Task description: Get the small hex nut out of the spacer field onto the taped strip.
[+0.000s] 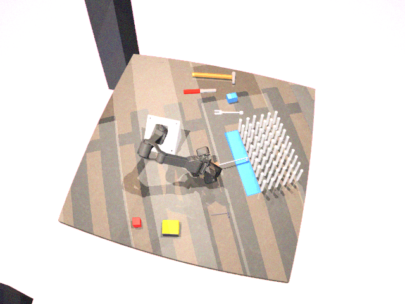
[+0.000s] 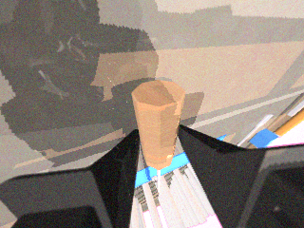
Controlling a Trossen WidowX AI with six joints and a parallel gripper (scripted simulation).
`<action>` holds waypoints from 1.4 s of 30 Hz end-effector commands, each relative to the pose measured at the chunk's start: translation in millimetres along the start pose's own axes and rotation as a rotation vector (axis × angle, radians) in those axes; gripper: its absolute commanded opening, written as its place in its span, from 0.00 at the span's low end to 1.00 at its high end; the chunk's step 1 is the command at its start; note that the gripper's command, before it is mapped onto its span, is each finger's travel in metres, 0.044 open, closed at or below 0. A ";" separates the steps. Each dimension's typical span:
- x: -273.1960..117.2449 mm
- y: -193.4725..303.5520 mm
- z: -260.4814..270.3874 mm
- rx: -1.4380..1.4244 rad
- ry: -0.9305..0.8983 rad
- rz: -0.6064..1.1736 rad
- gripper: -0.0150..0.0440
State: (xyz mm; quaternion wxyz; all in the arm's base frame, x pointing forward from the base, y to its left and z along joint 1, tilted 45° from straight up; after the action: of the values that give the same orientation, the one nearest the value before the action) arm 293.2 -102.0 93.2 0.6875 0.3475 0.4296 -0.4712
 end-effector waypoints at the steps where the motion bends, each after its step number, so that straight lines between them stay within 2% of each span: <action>1: -5.3 4.0 -0.2 0.005 -0.004 0.006 0.25; 17: -27.6 -31.3 2.3 -0.001 -0.002 0.003 0.25; 22: -36.0 -27.5 -0.3 -0.001 0.000 0.003 0.25; 42: -139.4 9.9 -38.7 0.005 0.003 0.006 0.25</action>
State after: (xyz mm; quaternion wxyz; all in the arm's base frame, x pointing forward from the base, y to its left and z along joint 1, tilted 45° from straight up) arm 268.6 -30.7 190.5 0.6853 0.3495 0.4322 -0.4705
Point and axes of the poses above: the point midway between the two fingers, 35 mm back from their tips, its own x axis out along the fingers, its own z axis across the jaws, y = z × x, the point moved 4 cm from there along -x, back along the fingers, and after that the axes turned 15 degrees about x, right-handed, at the moved point
